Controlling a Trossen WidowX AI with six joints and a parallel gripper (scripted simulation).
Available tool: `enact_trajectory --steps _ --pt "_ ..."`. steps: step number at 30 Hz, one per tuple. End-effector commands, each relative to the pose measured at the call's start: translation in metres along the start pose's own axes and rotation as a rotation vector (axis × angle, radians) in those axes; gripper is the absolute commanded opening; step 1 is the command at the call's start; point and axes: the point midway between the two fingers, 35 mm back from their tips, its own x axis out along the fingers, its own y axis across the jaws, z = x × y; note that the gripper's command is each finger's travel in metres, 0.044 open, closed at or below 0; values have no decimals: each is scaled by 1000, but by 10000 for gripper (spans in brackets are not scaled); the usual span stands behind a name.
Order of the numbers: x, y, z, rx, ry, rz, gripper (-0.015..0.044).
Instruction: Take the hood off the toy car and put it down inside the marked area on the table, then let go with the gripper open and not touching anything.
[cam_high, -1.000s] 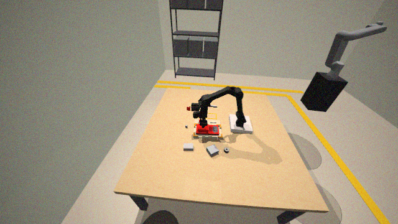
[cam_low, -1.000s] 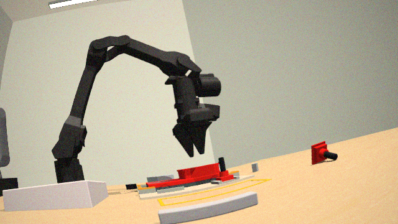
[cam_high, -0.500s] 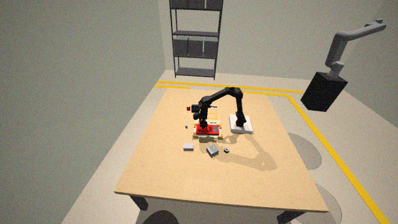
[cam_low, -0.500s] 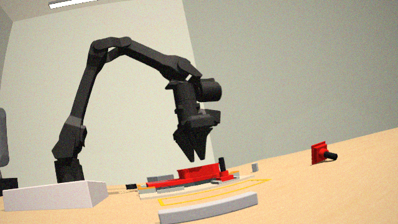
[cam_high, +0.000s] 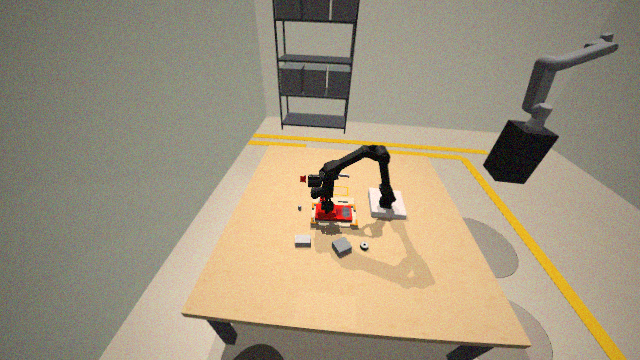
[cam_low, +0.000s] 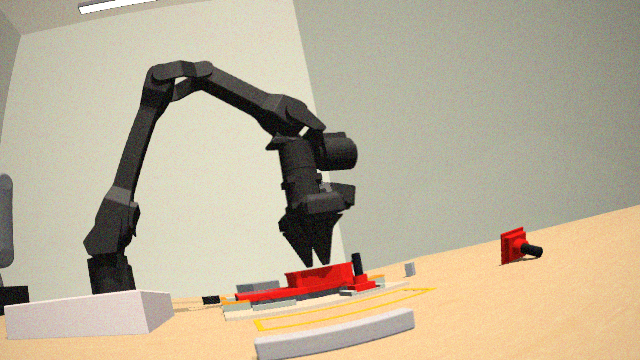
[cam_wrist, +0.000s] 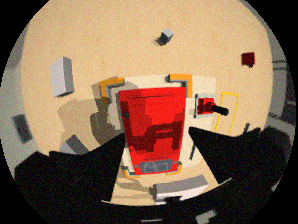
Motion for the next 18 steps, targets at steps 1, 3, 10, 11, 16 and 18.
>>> enact_trajectory --steps 1,3,10,11,16,18 --pt "3 0 -1 7 4 1 440" --pt "4 0 -1 7 4 1 440" --pt "7 0 -1 7 4 1 440" --pt "8 0 -1 7 4 1 440" --pt "10 0 -1 7 4 1 440" --pt "11 0 -1 7 4 1 440"
